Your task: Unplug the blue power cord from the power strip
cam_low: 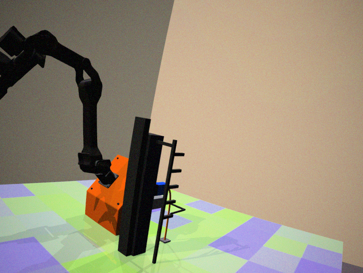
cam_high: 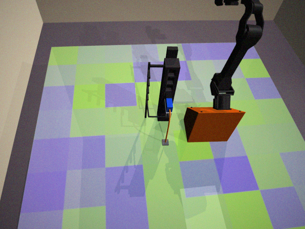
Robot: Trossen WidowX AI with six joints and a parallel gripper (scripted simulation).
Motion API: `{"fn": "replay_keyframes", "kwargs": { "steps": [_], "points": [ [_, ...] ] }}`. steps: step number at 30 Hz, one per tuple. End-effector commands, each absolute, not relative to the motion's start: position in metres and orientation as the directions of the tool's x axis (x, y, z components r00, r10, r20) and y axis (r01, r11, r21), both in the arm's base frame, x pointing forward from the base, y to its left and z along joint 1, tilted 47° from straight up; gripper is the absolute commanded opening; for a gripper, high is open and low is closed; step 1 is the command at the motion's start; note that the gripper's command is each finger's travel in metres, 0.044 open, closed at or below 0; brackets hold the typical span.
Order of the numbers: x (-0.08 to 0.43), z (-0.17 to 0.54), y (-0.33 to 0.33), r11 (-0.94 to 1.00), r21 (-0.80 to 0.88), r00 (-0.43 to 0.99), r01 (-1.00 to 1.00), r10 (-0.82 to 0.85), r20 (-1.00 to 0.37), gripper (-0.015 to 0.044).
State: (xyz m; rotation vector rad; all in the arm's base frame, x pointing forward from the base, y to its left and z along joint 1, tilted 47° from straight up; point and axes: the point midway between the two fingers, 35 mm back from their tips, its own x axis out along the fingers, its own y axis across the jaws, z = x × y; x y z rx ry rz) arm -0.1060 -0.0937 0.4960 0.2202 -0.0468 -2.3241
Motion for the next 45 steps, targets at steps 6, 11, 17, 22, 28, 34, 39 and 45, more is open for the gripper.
{"fn": "replay_keyframes", "kwargs": {
  "steps": [6, 11, 17, 22, 28, 34, 39, 45],
  "points": [
    [-0.052, 0.482, -0.164, -0.475, -0.042, -0.473, 0.879, -0.854, -0.216, 0.0160],
    [-0.012, 0.472, -0.193, -0.335, -0.103, -0.351, 0.937, -0.901, -0.254, 0.0160],
    [0.040, 0.457, -0.216, -0.161, -0.169, -0.206, 0.972, -0.932, -0.299, 0.0160],
    [0.082, 0.445, -0.225, -0.029, -0.214, -0.101, 0.976, -0.938, -0.333, 0.0160],
    [0.137, 0.426, -0.226, 0.139, -0.267, 0.029, 0.954, -0.926, -0.377, 0.0160],
    [0.196, 0.404, -0.215, 0.314, -0.320, 0.161, 0.894, -0.891, -0.425, 0.0160],
    [0.241, 0.383, -0.197, 0.444, -0.358, 0.257, 0.821, -0.848, -0.463, 0.0160],
    [0.289, 0.358, -0.166, 0.581, -0.399, 0.357, 0.709, -0.784, -0.508, 0.0160]
  ]
}}
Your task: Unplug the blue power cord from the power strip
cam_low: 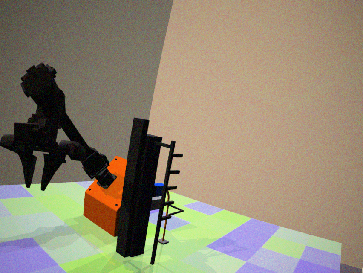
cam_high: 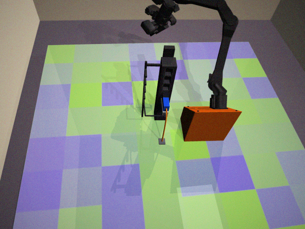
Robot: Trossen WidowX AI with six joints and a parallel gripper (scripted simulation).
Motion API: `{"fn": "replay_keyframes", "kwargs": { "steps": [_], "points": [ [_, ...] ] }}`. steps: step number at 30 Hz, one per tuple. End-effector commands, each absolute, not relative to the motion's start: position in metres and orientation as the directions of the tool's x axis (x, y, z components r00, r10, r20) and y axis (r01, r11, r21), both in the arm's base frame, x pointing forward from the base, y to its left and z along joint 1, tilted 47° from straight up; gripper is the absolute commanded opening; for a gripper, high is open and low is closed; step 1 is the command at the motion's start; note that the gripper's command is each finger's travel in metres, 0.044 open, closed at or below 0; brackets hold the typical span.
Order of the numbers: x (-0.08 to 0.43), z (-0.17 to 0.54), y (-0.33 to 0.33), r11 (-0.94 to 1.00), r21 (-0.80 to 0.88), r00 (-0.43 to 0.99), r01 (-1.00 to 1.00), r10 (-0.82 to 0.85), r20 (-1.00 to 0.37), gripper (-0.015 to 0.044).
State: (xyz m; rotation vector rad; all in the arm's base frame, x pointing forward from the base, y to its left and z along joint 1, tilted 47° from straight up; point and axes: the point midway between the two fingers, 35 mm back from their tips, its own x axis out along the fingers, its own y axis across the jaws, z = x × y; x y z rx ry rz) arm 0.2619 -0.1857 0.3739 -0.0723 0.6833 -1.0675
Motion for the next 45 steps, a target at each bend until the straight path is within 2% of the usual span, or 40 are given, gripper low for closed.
{"fn": "replay_keyframes", "kwargs": {
  "steps": [1, 18, 26, 33, 36, 40, 45],
  "points": [
    [0.297, 0.353, -0.159, 0.602, -0.405, 0.372, 0.688, -0.772, -0.516, 0.0160],
    [0.387, 0.269, -0.019, 0.841, -0.482, 0.556, 0.246, -0.530, -0.640, 0.0160],
    [0.400, 0.225, 0.061, 0.867, -0.498, 0.595, 0.007, -0.404, -0.695, 0.0160],
    [0.392, 0.195, 0.129, 0.822, -0.519, 0.623, -0.233, -0.283, -0.729, 0.0160],
    [0.382, 0.164, 0.157, 0.736, -0.539, 0.578, -0.409, -0.248, -0.777, 0.0160],
    [0.364, 0.120, 0.164, 0.583, -0.536, 0.469, -0.611, -0.278, -0.838, 0.0160],
    [0.327, 0.078, 0.172, 0.446, -0.478, 0.336, -0.756, -0.361, -0.870, 0.0160]
  ]
}}
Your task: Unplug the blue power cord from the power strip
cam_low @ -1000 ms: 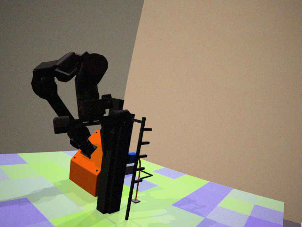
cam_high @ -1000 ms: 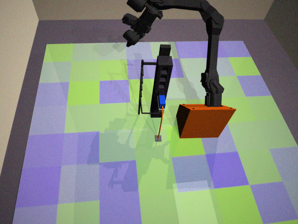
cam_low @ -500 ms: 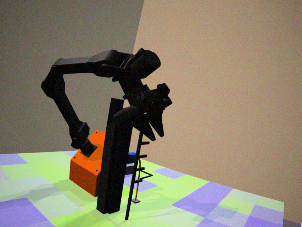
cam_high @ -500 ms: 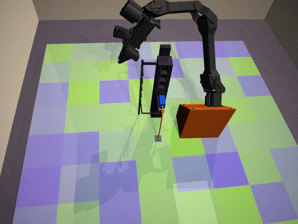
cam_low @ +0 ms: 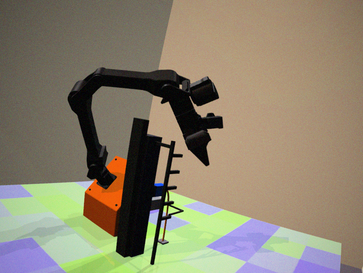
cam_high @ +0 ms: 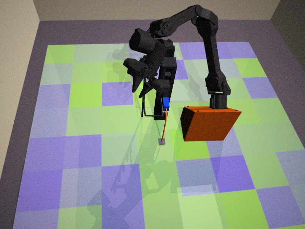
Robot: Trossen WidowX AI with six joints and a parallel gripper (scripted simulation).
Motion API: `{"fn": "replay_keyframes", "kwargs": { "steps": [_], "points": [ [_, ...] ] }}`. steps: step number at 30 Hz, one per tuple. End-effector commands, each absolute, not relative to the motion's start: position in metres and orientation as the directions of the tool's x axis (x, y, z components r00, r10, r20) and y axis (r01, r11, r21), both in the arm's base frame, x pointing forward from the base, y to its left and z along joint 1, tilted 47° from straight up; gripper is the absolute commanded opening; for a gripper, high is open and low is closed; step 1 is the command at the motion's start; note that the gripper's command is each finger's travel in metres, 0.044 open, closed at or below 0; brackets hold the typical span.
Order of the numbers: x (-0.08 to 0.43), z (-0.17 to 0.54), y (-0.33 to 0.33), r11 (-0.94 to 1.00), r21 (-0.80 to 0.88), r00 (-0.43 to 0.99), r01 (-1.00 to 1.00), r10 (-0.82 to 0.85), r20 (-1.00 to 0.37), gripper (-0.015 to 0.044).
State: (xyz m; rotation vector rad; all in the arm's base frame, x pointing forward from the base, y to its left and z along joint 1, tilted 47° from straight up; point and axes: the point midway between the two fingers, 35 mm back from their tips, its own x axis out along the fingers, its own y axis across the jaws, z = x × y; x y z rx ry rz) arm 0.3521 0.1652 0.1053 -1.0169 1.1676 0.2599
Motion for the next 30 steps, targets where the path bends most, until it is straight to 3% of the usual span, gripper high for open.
{"fn": "replay_keyframes", "kwargs": {
  "steps": [1, 6, 13, 30],
  "points": [
    [0.322, 0.073, 0.172, 0.425, -0.467, 0.319, -0.775, -0.376, -0.870, 0.0160],
    [0.300, 0.054, 0.160, 0.298, -0.397, 0.231, -0.868, -0.466, -0.854, 0.0160],
    [0.245, 0.026, 0.118, -0.007, -0.037, 0.031, -0.999, -0.713, -0.700, 0.0160],
    [0.244, 0.029, 0.113, -0.012, -0.025, 0.026, -1.000, -0.719, -0.695, 0.0160]
  ]
}}
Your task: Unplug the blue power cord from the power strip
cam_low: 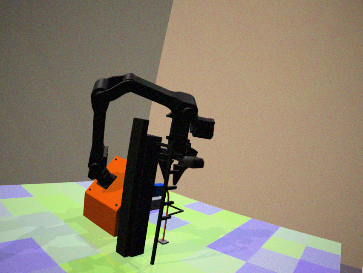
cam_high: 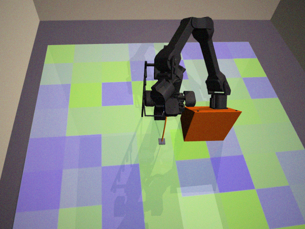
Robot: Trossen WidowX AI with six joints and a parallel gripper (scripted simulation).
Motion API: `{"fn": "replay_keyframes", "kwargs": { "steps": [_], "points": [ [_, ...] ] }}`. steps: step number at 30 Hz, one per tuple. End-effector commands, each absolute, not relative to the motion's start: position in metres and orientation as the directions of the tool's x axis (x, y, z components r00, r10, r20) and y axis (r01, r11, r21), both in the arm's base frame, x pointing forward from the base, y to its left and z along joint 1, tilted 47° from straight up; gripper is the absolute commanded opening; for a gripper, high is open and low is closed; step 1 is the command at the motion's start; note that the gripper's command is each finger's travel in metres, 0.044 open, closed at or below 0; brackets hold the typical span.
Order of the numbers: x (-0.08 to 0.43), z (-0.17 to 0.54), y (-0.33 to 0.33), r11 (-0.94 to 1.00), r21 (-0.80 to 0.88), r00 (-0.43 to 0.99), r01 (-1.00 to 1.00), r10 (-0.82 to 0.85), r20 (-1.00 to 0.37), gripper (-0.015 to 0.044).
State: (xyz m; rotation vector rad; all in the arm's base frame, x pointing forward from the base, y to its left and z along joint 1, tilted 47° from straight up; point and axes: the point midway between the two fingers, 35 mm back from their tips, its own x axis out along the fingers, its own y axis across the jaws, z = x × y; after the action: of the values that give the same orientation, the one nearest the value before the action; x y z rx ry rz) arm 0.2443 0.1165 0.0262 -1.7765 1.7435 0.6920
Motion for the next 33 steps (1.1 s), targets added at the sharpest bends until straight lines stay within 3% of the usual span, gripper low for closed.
{"fn": "replay_keyframes", "kwargs": {
  "steps": [1, 33],
  "points": [
    [0.244, 0.030, 0.112, -0.012, -0.025, 0.026, -1.000, -0.719, -0.694, 0.0160],
    [0.243, 0.048, 0.082, -0.012, -0.025, 0.026, -1.000, -0.721, -0.693, 0.0160]
  ]
}}
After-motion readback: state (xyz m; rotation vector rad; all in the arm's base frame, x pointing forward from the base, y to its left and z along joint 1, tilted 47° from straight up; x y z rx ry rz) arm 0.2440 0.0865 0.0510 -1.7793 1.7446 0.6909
